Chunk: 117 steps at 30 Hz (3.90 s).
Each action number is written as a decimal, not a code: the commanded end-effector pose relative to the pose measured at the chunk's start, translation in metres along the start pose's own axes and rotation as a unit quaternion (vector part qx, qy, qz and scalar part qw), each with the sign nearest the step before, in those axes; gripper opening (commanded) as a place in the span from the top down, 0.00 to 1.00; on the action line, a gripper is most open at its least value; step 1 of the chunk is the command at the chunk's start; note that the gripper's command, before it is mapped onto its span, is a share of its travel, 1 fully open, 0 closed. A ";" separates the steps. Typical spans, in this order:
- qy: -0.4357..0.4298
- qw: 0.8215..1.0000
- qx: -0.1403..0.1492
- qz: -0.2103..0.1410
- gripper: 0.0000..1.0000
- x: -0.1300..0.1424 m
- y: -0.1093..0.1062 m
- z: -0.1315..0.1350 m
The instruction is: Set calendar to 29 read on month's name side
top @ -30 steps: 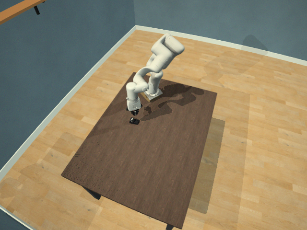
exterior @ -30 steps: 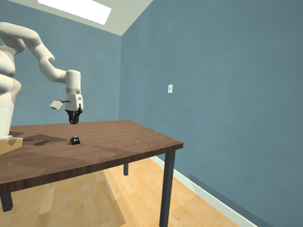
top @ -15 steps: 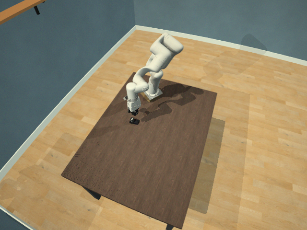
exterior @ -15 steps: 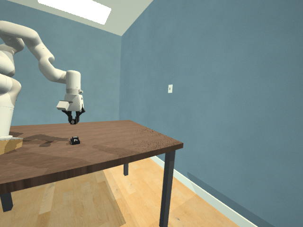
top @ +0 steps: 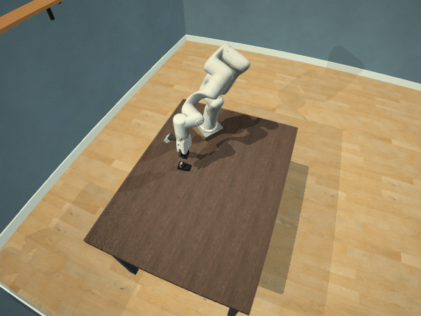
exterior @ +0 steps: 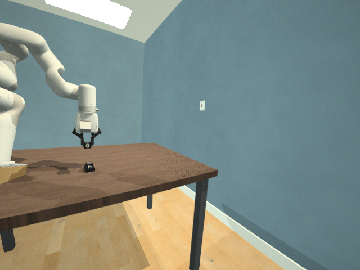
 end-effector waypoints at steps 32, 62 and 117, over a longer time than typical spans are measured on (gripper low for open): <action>-0.053 0.999 -0.005 -0.003 0.73 -0.001 0.017 -0.001; -0.053 0.999 -0.005 -0.003 0.73 -0.001 0.066 0.000; -0.053 0.999 -0.005 -0.003 0.73 -0.003 0.066 -0.003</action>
Point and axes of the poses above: the point where the finger pads meet when closed, its own y axis out along the fingers, its own z axis across the jaws, x = y × z, the point moved 3 cm from there along -y, back along the fingers, and after that the axes turned 13 degrees about -y, right-handed, at the moved point
